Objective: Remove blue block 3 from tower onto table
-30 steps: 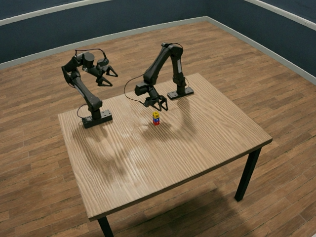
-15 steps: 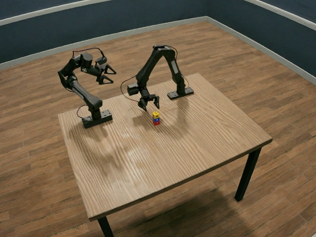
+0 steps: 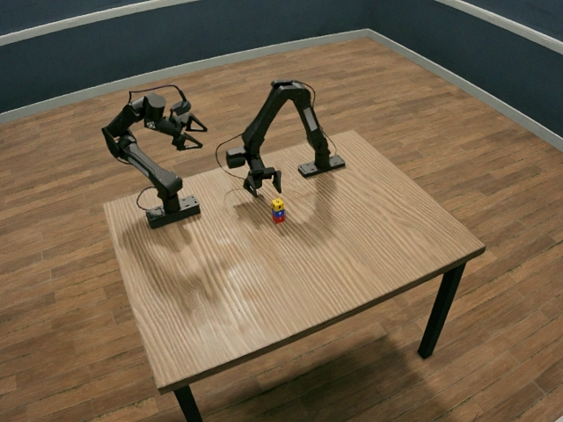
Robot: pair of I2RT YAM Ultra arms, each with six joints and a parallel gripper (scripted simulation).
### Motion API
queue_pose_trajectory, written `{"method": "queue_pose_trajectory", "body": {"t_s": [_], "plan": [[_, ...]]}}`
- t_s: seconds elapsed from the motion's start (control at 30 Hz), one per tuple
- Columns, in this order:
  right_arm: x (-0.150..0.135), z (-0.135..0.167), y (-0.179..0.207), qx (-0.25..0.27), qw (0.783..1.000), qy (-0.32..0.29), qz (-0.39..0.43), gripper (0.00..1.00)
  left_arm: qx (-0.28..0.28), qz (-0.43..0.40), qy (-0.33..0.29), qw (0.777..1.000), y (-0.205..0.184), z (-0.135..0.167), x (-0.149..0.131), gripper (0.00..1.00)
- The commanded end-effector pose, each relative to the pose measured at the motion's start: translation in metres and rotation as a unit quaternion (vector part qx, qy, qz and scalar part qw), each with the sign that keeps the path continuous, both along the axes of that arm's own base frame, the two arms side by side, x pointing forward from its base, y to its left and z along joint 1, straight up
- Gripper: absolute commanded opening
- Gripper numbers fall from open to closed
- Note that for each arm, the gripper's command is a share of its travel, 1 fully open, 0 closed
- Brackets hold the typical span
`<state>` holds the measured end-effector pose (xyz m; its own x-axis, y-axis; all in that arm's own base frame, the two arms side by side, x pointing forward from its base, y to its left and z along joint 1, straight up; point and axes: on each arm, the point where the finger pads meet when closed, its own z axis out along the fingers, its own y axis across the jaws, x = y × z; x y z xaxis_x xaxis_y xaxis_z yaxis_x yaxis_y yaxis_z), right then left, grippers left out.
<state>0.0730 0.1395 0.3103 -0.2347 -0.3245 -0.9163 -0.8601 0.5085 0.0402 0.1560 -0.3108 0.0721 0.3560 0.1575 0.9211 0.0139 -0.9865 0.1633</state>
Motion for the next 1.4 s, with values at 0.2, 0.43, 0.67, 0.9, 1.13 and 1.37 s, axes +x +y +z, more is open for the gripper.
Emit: {"method": "queue_pose_trajectory", "body": {"t_s": [0.2, 0.43, 0.67, 0.9, 1.13, 1.37], "plan": [[-0.001, 0.005, 0.000, 0.011, 1.000, -0.013, 0.005, 1.00, 0.006, -0.002, -0.011, 1.000, 0.005, 0.003, 0.002, 1.00], [-0.001, 0.005, 0.000, 0.011, 1.000, -0.013, 0.005, 1.00, -0.037, 0.030, 0.062, 0.997, 0.003, -0.008, 0.000, 0.55], [-0.001, 0.005, 0.000, 0.011, 1.000, -0.013, 0.005, 1.00, -0.152, 0.130, 0.193, 0.961, -0.009, -0.014, 0.011, 0.55], [-0.001, 0.005, 0.000, 0.011, 1.000, -0.013, 0.005, 1.00, -0.220, 0.215, 0.282, 0.909, -0.016, -0.014, 0.016, 0.55], [-0.001, 0.005, 0.000, 0.007, 1.000, -0.011, 0.004, 1.00, -0.263, 0.298, 0.348, 0.849, -0.018, -0.008, 0.020, 0.55], [-0.001, 0.005, 0.000, 0.007, 1.000, -0.011, 0.004, 1.00, -0.316, 0.392, 0.412, 0.760, -0.023, 0.010, 0.025, 0.55]]}}
